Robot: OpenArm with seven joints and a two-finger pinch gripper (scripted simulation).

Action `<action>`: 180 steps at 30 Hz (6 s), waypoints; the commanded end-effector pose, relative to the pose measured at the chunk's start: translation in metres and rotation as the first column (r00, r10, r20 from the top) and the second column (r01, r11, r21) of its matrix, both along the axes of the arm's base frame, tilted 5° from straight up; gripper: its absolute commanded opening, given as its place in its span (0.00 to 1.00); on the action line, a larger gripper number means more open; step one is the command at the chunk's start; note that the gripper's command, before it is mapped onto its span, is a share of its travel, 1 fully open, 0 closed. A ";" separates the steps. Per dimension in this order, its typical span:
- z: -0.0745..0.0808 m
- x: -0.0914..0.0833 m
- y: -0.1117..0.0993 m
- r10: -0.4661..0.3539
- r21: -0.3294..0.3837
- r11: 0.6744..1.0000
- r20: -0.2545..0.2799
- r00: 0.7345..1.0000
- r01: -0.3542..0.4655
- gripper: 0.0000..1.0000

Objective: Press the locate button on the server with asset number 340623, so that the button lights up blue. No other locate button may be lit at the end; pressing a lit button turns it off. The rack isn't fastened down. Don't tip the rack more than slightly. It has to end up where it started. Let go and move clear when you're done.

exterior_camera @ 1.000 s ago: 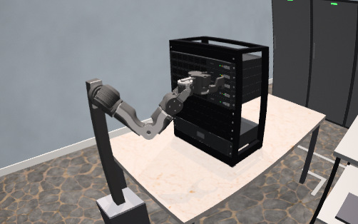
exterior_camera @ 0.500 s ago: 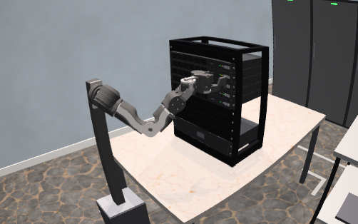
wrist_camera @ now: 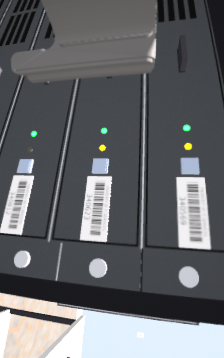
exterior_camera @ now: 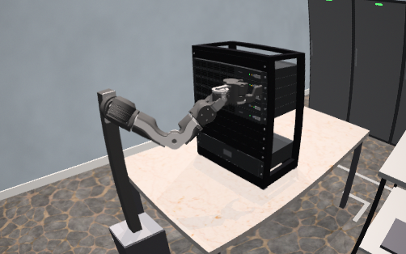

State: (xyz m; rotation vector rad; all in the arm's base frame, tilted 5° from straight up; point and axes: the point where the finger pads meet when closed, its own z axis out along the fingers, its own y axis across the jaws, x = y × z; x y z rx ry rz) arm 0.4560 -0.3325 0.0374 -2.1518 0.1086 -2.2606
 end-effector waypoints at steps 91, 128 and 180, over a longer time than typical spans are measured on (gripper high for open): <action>0.000 -0.045 0.002 -0.002 -0.006 1.000 0.011 1.000 0.002 0.60; -0.003 -0.091 0.004 -0.002 -0.006 1.000 0.011 1.000 0.002 0.60; -0.004 -0.126 -0.039 -0.254 -0.535 0.816 0.006 0.967 0.218 0.60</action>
